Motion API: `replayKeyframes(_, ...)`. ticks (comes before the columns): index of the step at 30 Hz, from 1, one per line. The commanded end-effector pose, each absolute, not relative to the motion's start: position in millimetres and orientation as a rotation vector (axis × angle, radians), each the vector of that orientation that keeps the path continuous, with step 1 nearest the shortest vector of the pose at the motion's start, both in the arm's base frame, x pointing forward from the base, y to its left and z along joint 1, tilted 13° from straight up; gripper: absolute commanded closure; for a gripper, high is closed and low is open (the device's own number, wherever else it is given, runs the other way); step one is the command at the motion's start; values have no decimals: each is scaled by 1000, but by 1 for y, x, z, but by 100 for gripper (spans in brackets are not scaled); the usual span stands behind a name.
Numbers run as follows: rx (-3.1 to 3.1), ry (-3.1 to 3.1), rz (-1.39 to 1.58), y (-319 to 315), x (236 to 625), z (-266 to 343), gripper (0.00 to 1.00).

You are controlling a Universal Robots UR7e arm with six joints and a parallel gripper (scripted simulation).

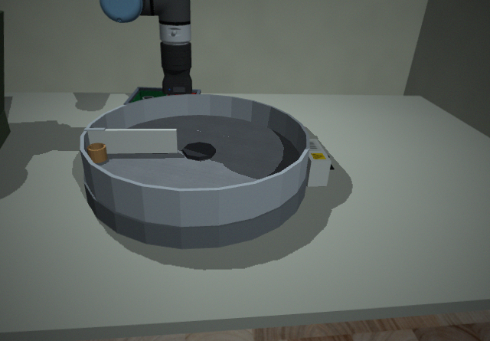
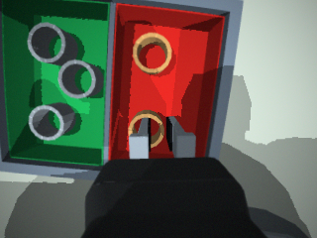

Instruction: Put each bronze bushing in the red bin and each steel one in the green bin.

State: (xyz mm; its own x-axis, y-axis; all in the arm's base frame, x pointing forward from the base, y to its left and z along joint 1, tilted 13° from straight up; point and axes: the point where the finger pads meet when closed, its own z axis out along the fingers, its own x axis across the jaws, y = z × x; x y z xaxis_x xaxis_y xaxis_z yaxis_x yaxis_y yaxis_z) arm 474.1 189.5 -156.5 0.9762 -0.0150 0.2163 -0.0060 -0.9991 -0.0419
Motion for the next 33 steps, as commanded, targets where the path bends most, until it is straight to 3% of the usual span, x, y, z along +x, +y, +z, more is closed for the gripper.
replayKeyframes(1, -3082, 16, -340, 190, 474, -155, 58)
replayKeyframes(33, -3082, 16, -340, 189, 472, -145, 58)
